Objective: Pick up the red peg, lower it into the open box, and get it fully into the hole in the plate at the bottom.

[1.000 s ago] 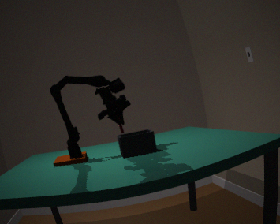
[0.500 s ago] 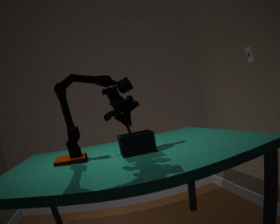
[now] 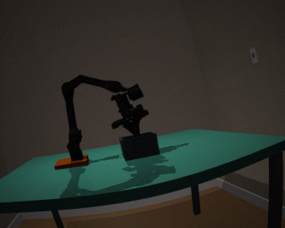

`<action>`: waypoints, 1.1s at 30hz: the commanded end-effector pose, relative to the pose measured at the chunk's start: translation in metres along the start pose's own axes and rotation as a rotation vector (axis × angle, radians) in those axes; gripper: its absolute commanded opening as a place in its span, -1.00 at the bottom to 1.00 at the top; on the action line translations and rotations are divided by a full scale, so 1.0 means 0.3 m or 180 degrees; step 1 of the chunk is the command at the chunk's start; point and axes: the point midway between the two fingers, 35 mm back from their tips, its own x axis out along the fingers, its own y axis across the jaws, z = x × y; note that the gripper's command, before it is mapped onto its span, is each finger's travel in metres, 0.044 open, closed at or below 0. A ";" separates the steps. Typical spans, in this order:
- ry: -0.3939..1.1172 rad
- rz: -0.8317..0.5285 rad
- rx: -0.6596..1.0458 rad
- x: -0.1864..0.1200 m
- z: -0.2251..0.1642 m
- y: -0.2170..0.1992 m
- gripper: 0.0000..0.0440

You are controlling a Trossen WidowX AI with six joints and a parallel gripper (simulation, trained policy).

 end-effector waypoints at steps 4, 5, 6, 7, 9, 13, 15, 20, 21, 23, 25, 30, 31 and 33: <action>0.0089 -0.0106 -0.0094 0.059 0.009 -0.007 -0.36; 0.0100 -0.0119 -0.0106 0.065 0.011 -0.005 -0.35; 0.0103 -0.0127 -0.0111 0.070 0.018 -0.001 -0.32; 0.0100 -0.0131 -0.0118 0.073 0.025 0.004 -0.31; 0.0088 -0.0130 -0.0131 0.076 0.041 0.016 -0.30; 0.0101 -0.0118 -0.0159 0.082 0.067 0.035 -0.31; 0.0113 -0.0117 -0.0171 0.086 0.079 0.041 -0.32; 0.0142 -0.0131 -0.0190 0.096 0.112 0.052 -0.37; 0.0148 -0.0134 -0.0193 0.098 0.118 0.054 -0.38; 0.0162 -0.0141 -0.0196 0.103 0.131 0.056 -0.41; 0.0177 -0.0149 -0.0198 0.108 0.144 0.056 -0.43; 0.0212 -0.0167 -0.0197 0.120 0.177 0.054 -0.47; 0.0207 -0.0169 -0.0196 0.120 0.187 0.053 -0.48; 0.0200 -0.0177 -0.0194 0.120 0.205 0.049 -0.49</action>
